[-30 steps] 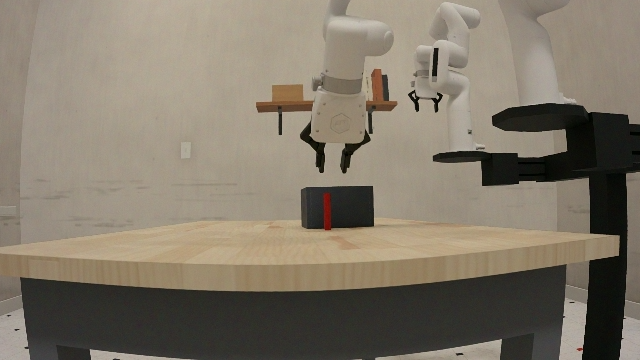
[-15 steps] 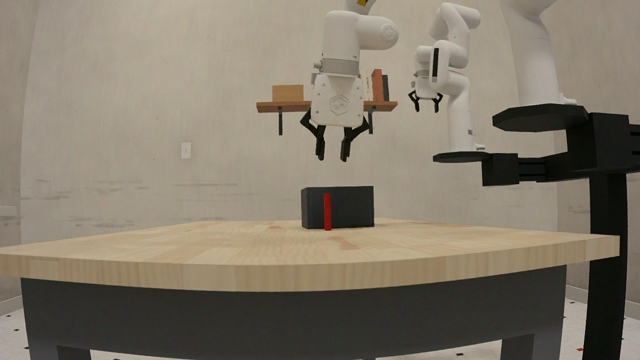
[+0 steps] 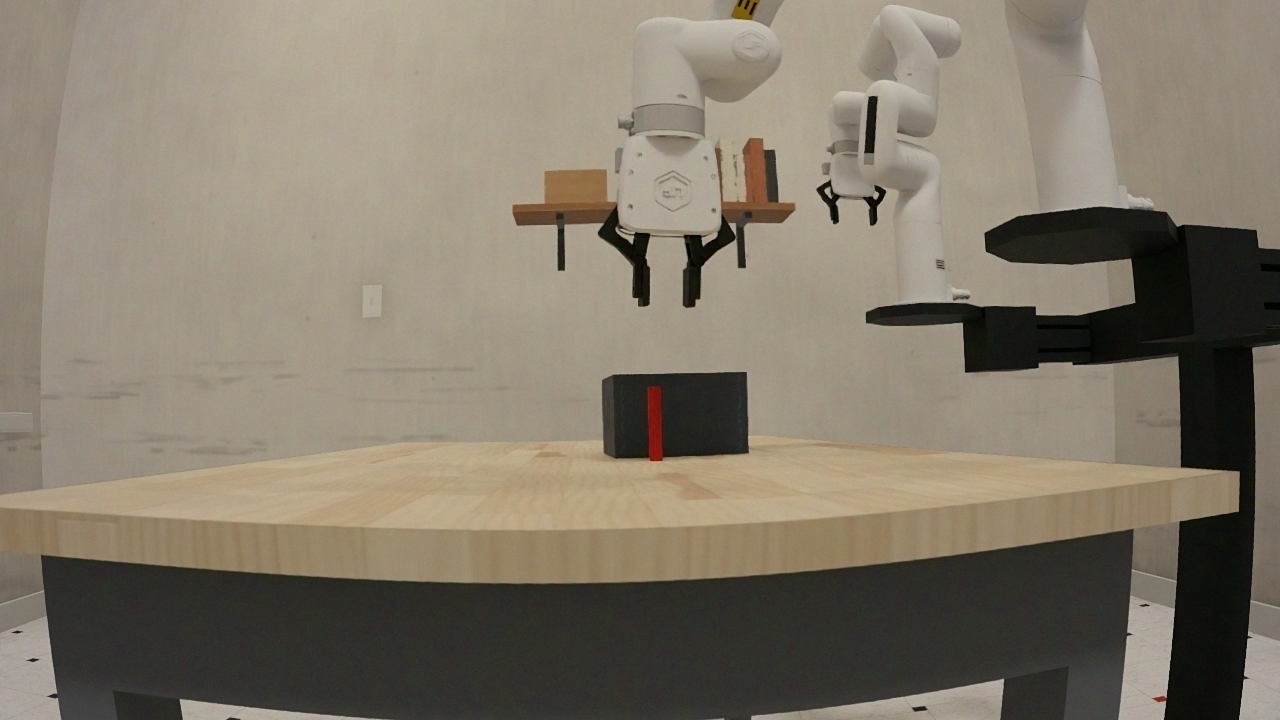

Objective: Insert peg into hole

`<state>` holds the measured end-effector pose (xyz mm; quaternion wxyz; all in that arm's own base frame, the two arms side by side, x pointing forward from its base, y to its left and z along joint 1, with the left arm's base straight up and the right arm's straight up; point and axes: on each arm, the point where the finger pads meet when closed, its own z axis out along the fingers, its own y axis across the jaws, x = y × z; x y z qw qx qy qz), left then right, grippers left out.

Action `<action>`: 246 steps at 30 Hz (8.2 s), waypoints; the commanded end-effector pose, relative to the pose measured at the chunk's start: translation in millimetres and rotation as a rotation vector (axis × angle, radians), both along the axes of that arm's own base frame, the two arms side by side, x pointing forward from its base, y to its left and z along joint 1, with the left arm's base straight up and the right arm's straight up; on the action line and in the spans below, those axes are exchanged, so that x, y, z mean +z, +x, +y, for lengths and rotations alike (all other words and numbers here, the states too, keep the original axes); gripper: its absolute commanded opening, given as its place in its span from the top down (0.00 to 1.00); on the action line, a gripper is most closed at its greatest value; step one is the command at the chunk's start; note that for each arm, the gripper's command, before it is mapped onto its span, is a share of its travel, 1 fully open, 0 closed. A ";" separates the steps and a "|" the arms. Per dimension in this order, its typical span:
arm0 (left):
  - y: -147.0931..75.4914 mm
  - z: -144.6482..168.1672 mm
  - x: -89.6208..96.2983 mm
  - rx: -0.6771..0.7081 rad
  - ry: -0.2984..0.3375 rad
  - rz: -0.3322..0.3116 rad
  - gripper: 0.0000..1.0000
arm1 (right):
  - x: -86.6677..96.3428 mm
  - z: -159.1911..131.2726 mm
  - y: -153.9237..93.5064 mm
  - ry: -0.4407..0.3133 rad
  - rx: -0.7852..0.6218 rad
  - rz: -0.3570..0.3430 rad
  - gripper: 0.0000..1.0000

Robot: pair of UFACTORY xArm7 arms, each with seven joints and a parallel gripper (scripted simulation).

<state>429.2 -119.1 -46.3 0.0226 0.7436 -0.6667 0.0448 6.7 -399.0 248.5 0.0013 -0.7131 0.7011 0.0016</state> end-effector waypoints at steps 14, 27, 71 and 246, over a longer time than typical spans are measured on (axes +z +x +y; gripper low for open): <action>1.8 -1.6 4.4 0.005 0.092 0.033 0.56 | 1.5 -1.0 0.1 -0.004 0.000 -0.001 0.00; 11.2 -79.7 -30.7 0.004 0.092 0.032 0.56 | 1.5 -1.0 0.1 -0.004 0.000 -0.001 0.00; 11.9 -89.7 -89.2 0.005 0.092 0.033 0.56 | 1.5 -1.0 0.1 -0.004 0.000 -0.001 0.00; -18.8 -259.4 7.4 0.004 0.090 0.033 1.00 | 1.5 -1.0 0.1 -0.004 0.000 -0.001 0.00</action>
